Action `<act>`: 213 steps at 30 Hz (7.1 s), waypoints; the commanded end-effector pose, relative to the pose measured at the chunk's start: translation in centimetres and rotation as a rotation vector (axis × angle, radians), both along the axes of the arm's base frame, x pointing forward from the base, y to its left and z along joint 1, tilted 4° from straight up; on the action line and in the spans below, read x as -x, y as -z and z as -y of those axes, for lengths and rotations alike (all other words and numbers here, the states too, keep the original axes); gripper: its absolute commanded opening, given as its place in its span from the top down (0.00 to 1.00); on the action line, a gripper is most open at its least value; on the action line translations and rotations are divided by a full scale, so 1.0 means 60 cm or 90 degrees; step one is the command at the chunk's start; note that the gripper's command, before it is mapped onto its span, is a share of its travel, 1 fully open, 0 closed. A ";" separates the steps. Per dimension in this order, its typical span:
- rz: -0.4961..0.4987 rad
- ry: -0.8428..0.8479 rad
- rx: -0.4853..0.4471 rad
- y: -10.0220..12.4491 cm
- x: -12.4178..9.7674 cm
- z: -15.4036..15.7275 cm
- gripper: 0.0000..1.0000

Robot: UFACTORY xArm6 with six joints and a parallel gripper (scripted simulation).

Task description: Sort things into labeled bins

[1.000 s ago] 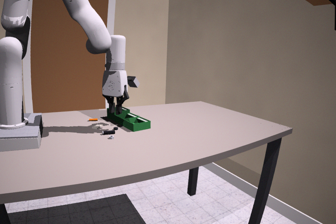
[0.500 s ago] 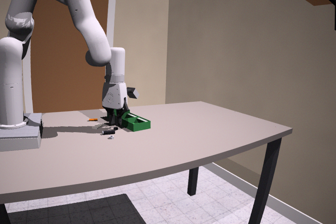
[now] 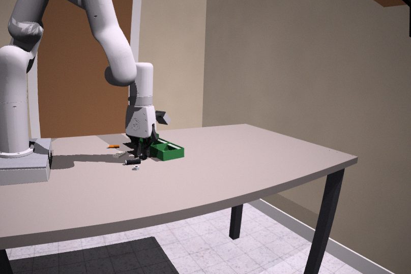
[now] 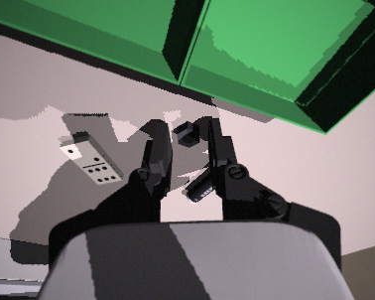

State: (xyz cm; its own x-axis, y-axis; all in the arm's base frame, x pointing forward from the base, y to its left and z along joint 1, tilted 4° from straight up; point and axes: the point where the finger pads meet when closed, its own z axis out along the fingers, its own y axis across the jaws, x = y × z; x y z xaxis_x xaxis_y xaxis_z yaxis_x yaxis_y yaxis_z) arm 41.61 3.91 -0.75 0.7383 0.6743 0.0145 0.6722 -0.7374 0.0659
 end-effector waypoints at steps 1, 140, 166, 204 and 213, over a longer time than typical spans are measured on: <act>0.002 0.000 0.000 0.004 -0.002 0.000 0.70; -0.026 -0.729 0.041 -0.107 -0.091 -0.149 1.00; -0.026 -0.729 0.041 -0.063 -0.094 -0.147 1.00; -0.026 -0.729 0.041 -0.021 -0.096 -0.145 0.70; -0.026 -0.729 0.041 -0.028 -0.096 -0.146 0.70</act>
State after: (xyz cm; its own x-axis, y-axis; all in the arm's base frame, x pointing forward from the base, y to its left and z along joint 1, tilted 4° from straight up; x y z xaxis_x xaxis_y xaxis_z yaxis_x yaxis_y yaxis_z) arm 47.22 12.58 0.39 -0.3101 0.9492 -0.0543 0.9492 0.3123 0.0392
